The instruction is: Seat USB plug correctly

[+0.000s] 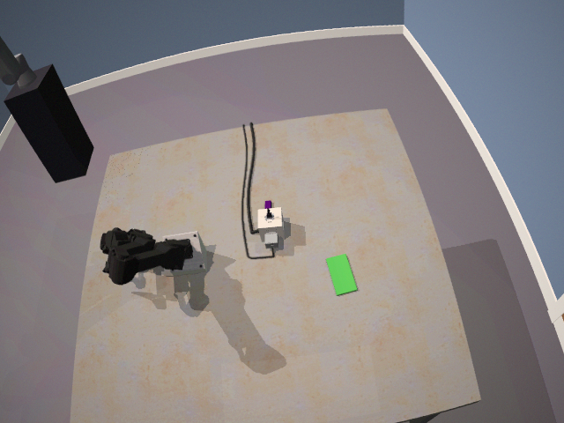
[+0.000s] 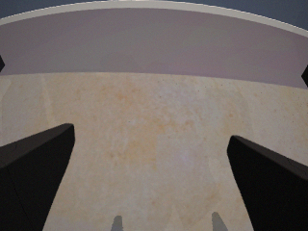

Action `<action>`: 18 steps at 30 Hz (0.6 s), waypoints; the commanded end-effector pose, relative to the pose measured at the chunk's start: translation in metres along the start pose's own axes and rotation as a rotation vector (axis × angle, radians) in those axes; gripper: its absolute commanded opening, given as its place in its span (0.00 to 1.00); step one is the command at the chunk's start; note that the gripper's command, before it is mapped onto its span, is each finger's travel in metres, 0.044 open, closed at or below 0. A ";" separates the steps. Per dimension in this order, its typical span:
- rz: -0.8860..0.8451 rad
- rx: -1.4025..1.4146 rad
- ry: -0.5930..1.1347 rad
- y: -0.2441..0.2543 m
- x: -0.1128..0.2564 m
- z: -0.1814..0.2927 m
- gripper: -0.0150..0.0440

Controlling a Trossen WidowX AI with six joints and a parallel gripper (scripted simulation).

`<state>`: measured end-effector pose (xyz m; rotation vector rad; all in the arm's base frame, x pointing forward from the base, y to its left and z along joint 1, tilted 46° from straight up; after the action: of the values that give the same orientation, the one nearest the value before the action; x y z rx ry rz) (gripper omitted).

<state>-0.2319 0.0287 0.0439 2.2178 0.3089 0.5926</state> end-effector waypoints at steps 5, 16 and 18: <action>0.251 -0.056 -0.098 -0.057 0.011 -0.033 1.00; 0.901 -0.344 -0.214 -0.195 0.131 -0.069 1.00; 0.947 -0.412 -0.262 -0.203 0.154 -0.067 1.00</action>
<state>-0.1661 0.2477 -0.0196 1.9951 -0.8557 0.7392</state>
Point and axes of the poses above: the point midway between the two fingers, 35 mm back from their tips, its own x axis back along the fingers, its own y axis across the jaws, z = x × y, the point moved 5 cm from there along x, back along the fingers, and after that the axes turned 1 degree about x, right-handed, at the moved point
